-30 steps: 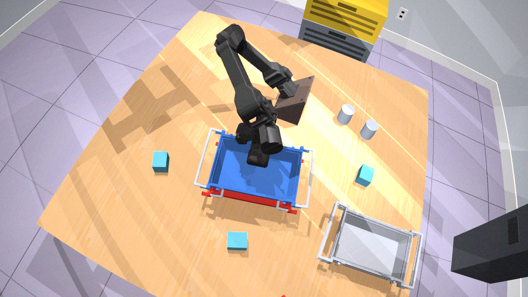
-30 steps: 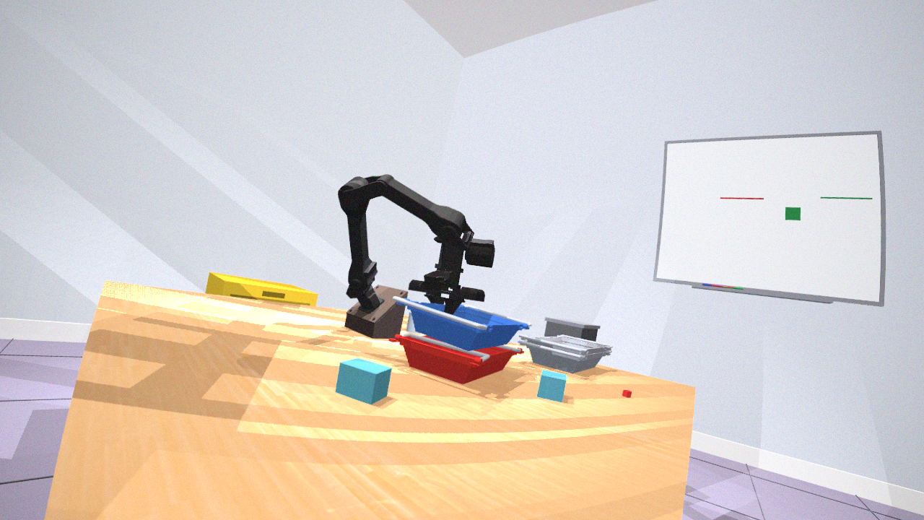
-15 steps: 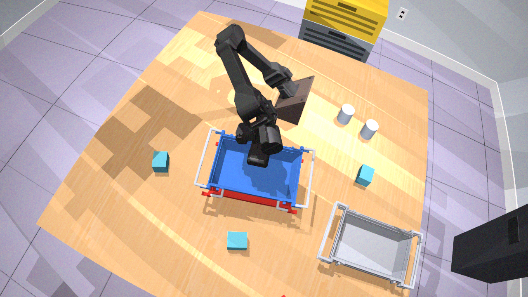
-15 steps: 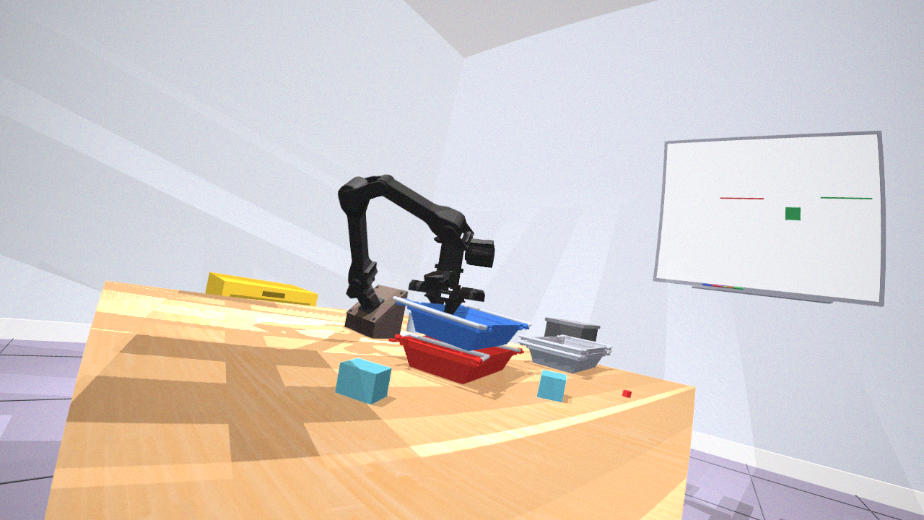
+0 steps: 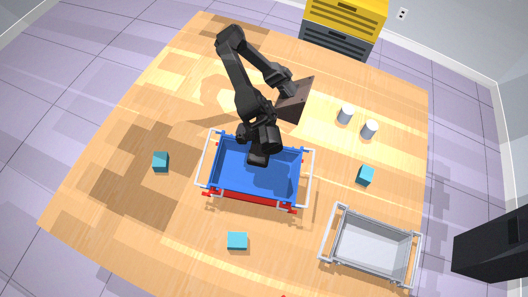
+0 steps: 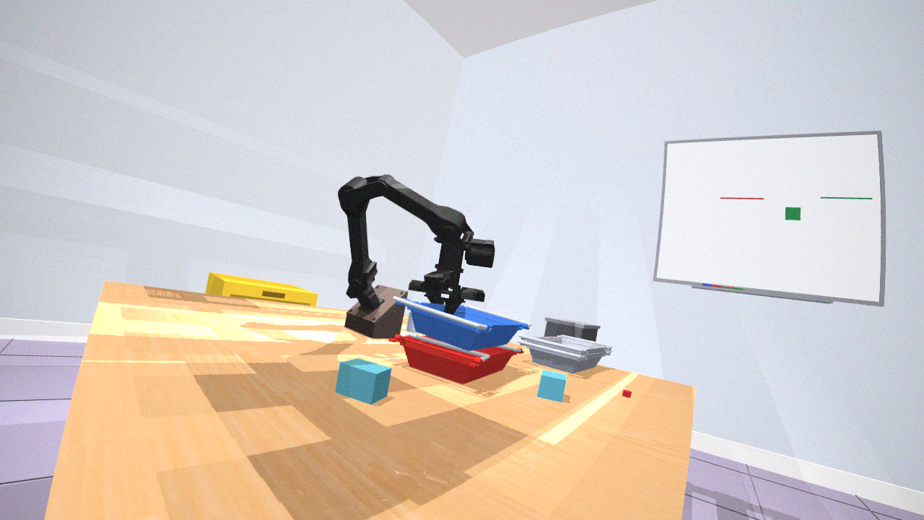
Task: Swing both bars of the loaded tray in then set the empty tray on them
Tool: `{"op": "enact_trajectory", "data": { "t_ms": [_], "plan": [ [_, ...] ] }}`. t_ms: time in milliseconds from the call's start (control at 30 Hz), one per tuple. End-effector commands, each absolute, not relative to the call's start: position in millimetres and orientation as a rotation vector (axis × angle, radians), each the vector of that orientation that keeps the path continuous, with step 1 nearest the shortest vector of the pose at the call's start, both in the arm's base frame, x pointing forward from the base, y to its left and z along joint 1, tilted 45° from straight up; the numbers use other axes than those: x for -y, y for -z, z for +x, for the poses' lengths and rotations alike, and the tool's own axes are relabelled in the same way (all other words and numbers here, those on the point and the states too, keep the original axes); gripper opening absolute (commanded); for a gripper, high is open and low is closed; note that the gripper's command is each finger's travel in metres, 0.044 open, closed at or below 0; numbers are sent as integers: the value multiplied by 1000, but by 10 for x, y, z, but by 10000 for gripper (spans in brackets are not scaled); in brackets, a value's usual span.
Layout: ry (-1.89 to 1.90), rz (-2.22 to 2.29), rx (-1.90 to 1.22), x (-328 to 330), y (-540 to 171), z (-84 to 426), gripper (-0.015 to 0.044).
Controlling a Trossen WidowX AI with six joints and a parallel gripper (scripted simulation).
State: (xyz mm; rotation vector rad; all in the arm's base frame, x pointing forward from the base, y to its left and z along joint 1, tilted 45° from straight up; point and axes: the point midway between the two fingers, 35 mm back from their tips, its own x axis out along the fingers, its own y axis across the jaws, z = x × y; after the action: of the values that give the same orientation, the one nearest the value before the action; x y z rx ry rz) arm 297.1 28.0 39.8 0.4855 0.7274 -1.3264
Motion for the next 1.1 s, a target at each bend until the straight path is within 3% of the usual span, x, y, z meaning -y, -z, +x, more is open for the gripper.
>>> {"op": "enact_trajectory", "data": {
  "t_ms": [0,433,1067],
  "plan": [
    [1353,476,-740,-212,-364,2933,0],
    [1353,476,-740,-212,-364,2933,0],
    [1353,476,-740,-212,-364,2933,279]
  ]
}}
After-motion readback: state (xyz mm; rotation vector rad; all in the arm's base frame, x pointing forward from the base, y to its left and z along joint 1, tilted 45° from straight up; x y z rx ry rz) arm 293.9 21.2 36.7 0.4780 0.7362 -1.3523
